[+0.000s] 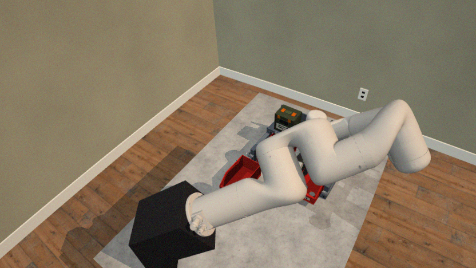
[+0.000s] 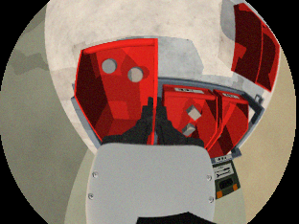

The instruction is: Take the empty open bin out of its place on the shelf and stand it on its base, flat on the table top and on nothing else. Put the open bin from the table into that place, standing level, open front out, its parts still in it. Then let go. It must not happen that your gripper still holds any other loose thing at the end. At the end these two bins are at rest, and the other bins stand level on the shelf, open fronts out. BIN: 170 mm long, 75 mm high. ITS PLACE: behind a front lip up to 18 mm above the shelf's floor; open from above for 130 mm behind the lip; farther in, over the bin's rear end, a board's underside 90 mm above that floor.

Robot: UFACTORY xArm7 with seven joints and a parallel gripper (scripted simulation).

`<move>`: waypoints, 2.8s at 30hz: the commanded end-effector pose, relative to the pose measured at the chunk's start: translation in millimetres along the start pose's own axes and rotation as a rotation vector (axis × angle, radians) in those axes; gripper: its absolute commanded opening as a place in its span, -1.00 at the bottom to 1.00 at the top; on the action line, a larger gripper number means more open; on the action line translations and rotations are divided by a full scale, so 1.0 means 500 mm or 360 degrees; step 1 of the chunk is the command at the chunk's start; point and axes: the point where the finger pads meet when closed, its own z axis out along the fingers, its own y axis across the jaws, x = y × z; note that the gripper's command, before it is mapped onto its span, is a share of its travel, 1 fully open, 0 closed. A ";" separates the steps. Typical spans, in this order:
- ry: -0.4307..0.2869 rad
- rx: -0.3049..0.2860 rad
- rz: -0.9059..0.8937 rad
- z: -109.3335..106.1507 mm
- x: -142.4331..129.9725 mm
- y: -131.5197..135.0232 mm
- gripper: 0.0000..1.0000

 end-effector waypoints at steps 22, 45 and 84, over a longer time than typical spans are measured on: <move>-0.0007 -0.0002 -0.0001 -0.003 -0.004 0.001 -1.00; -0.0022 -0.0002 -0.0001 -0.004 -0.019 0.001 -1.00; -0.0042 -0.0002 -0.0001 -0.005 -0.042 0.001 -1.00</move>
